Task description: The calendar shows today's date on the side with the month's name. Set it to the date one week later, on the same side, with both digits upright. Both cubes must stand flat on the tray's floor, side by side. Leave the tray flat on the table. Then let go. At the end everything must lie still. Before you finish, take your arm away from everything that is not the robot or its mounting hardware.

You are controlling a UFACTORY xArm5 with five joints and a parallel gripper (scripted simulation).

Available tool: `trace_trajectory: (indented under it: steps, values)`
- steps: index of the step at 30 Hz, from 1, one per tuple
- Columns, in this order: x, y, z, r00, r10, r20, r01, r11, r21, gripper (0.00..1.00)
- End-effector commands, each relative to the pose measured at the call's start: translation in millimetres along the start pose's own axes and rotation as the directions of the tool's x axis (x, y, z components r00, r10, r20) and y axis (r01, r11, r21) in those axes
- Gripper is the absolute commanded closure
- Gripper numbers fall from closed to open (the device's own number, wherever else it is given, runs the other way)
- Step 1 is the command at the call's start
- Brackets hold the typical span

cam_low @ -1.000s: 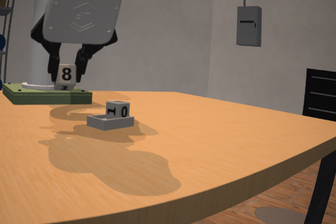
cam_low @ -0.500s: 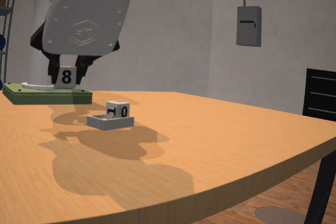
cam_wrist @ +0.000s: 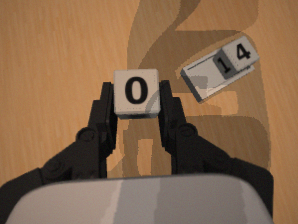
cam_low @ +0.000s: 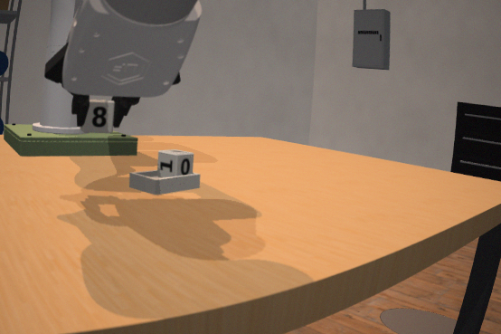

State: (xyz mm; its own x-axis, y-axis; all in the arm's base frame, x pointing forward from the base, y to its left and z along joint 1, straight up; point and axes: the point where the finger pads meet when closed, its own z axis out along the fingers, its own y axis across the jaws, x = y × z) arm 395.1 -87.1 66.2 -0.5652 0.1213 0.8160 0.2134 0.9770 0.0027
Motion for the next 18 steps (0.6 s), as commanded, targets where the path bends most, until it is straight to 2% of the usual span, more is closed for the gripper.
trace_trajectory:
  steps: [1,18]
  values:
    - [0.4,0.0,-2.0,1.000,0.000,-0.001,0.000,1.000,0.000,0.71]
    - [-1.7,0.0,-0.5,1.000,0.000,-0.001,0.000,1.000,0.000,0.71]
